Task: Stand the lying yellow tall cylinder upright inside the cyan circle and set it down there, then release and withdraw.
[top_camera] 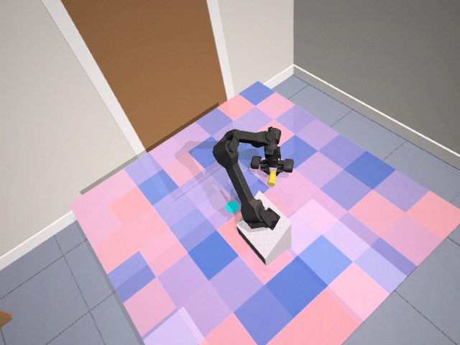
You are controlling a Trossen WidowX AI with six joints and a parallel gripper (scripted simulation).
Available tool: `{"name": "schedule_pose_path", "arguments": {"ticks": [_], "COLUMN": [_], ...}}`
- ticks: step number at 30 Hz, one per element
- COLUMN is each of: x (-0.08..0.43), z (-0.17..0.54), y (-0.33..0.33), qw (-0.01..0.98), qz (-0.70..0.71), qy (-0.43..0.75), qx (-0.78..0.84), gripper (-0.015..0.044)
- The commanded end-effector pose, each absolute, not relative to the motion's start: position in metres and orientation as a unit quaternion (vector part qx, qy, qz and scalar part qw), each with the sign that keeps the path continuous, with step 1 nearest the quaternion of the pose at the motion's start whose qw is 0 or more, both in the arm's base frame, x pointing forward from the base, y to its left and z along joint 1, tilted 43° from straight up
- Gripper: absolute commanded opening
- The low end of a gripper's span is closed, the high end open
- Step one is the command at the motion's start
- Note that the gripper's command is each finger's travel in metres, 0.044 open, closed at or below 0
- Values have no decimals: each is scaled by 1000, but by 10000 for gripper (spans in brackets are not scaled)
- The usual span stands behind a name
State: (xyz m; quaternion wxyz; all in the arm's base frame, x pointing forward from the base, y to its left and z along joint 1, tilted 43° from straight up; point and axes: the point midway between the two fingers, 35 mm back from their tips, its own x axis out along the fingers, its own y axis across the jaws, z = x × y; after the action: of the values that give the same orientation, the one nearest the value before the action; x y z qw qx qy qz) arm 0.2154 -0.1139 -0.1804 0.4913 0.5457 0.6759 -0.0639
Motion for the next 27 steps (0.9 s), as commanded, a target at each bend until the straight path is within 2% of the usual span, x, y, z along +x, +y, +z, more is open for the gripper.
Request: {"name": "schedule_pose_path", "arguments": {"ticks": [1,16,27], "x": [216,208,215], "z": [-171,-135,-122], "y": [-125,-154,-148], "qw": [497,496,490], "qz": [-65,-64,-83], "qy": [674,675,676], "qx": [542,542,544], "gripper": [105,105,105]}}
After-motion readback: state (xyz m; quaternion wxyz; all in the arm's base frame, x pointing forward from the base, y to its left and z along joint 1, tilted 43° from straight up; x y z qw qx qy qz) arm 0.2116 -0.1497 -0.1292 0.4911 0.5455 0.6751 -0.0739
